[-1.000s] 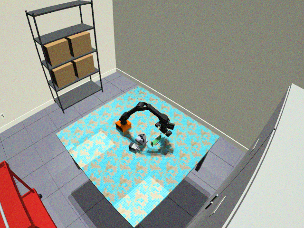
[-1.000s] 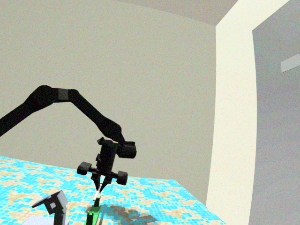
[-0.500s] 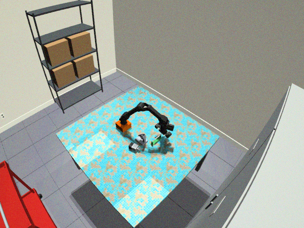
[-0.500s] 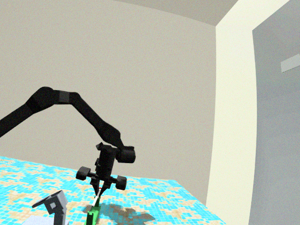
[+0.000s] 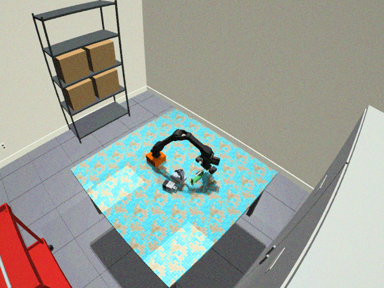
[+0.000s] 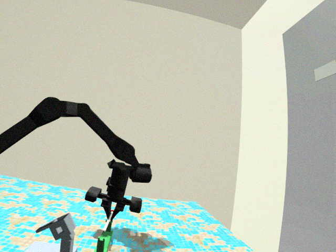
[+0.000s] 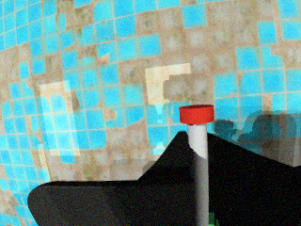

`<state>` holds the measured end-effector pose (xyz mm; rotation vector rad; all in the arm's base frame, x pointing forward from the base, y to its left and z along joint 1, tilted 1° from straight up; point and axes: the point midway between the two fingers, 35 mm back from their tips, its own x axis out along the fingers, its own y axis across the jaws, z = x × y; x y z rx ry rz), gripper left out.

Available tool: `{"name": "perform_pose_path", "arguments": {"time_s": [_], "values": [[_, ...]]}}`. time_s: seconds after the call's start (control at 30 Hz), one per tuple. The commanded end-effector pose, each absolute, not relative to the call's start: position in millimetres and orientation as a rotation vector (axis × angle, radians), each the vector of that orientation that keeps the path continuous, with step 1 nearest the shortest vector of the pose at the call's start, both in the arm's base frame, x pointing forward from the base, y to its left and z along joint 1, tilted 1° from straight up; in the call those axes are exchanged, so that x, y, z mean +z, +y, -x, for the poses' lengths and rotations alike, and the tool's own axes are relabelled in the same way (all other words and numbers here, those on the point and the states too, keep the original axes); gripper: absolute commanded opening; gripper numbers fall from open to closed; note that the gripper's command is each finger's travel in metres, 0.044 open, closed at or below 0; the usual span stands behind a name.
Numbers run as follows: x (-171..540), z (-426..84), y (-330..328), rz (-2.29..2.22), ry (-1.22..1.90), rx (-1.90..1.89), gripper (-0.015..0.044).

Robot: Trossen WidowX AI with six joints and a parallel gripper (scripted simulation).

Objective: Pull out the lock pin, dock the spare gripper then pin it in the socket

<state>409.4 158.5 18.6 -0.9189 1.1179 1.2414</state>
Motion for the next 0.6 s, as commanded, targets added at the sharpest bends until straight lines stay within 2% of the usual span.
{"name": "perform_pose_path", "arguments": {"time_s": [0.0,0.23,0.57], "values": [[19,-409,158,0.919,1.118,1.241,0.0026],[19,-409,158,0.919,1.118,1.241,0.0200],[32,-406,158,0.915,1.132,1.248,0.0200]]}}
